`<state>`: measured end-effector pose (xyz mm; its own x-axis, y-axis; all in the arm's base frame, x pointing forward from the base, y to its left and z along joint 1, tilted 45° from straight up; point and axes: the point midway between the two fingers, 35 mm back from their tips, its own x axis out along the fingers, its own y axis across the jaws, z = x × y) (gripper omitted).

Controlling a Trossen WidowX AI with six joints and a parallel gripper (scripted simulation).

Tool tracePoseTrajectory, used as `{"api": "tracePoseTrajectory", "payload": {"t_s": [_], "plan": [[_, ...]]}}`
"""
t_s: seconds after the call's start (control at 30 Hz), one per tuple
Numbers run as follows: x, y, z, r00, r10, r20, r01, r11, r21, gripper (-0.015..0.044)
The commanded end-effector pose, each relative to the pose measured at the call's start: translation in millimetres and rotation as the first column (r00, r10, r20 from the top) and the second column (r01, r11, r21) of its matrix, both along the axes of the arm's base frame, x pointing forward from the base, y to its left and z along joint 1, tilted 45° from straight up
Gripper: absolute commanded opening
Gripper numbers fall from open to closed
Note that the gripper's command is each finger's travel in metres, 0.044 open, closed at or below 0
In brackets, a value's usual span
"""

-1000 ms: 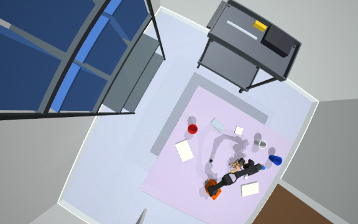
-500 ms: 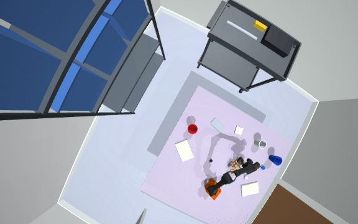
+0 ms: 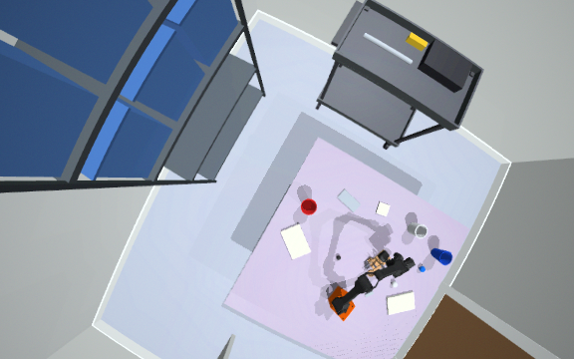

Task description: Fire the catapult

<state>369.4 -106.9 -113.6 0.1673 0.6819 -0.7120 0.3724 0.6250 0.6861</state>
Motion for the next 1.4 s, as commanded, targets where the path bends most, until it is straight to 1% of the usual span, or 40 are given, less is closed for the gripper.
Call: {"api": "tracePoseTrajectory", "payload": {"t_s": [0.0, 0.13, 0.57, 0.63, 0.7, 0.77, 0.83, 0.9, 0.93, 1.07, 1.2, 1.3, 1.33, 1.37], "plan": [[0, -1, 1, 1.000, -0.001, 0.000, 0.001, 1.000, 0.000, 0.0000], [0, -1, 1, 1.000, -0.001, 0.000, 0.001, 1.000, 0.000, 0.0000], [0, -1, 1, 1.000, -0.001, 0.000, 0.001, 1.000, 0.000, 0.0341], [-1, -9, 8, 1.000, -0.001, 0.000, 0.001, 1.000, -0.001, 0.0394], [-4, -31, 28, 1.000, -0.002, -0.001, 0.002, 1.000, -0.004, 0.0440], [-11, -55, 53, 1.000, -0.003, -0.002, 0.003, 1.000, -0.005, 0.0440], [-17, -68, 69, 1.000, -0.002, -0.002, 0.002, 1.000, -0.003, 0.0440], [-18, -70, 72, 1.000, -0.002, -0.002, 0.002, 1.000, -0.003, 0.0440], [-13, -61, 58, 1.000, -0.012, -0.003, 0.012, 1.000, -0.001, 0.0440], [-13, -62, 60, 1.000, -0.012, -0.002, 0.012, 1.000, -0.002, 0.0440], [-23, -97, 96, 1.000, -0.025, 0.019, 0.026, 0.999, -0.020, 0.0440], [-26, -104, 104, 0.999, -0.028, 0.023, 0.028, 0.999, -0.024, 0.0440], [-22, -87, 90, 1.000, -0.019, 0.003, 0.019, 1.000, -0.005, 0.0414], [-20, -81, 94, 1.000, -0.014, 0.006, 0.014, 1.000, -0.010, 0.0387]]}}
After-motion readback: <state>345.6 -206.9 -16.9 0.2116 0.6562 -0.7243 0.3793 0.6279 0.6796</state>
